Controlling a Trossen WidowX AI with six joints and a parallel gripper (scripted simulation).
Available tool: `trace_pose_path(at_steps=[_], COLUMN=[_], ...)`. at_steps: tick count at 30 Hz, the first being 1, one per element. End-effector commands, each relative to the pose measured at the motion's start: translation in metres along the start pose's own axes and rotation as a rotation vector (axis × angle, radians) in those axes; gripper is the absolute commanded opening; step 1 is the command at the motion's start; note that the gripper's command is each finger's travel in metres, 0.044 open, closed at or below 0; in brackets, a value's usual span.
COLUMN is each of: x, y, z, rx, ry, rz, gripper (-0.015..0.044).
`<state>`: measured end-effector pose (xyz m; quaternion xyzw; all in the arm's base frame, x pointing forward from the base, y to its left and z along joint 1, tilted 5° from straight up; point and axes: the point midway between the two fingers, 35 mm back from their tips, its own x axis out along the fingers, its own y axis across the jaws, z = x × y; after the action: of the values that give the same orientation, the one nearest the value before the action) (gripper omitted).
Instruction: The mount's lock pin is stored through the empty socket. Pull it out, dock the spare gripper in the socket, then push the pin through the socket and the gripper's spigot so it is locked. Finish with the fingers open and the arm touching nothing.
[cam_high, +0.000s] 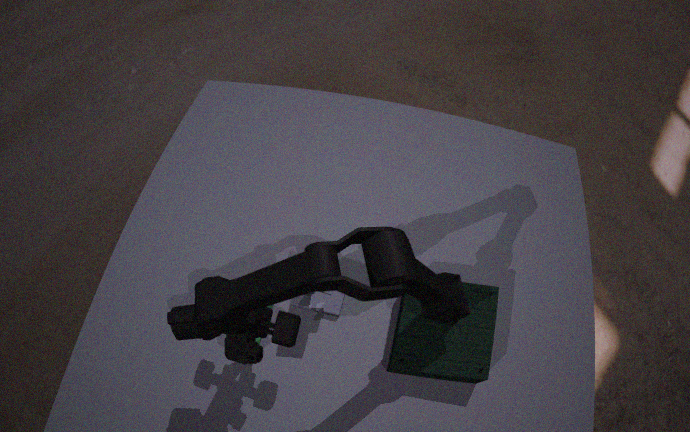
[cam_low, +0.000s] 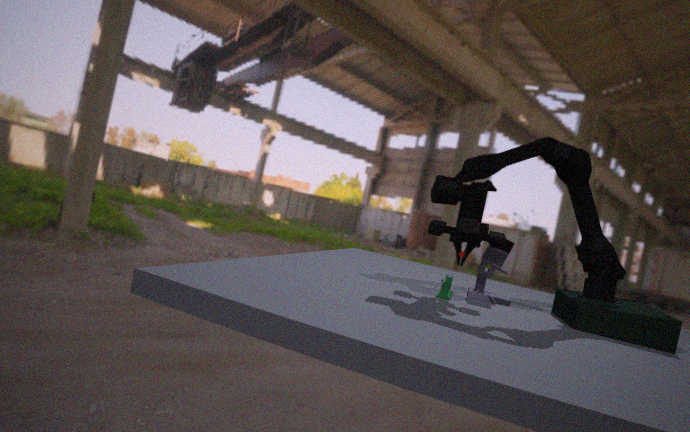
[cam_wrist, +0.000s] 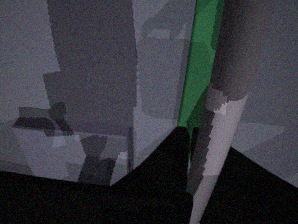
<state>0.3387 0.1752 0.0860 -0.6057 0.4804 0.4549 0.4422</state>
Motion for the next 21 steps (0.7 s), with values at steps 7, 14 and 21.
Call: trace_pose_path(at_steps=[7, 14, 21], x=[-0.007, -0.012, -0.014], y=[0.03, 0.052, 0.072], z=[0.001, 0.0, -0.001], rx=[0.002, -0.001, -0.004], ry=[0.0, -0.001, -0.001], rz=[0.003, 0.004, 0.005], gripper=[0.0, 0.0, 0.0])
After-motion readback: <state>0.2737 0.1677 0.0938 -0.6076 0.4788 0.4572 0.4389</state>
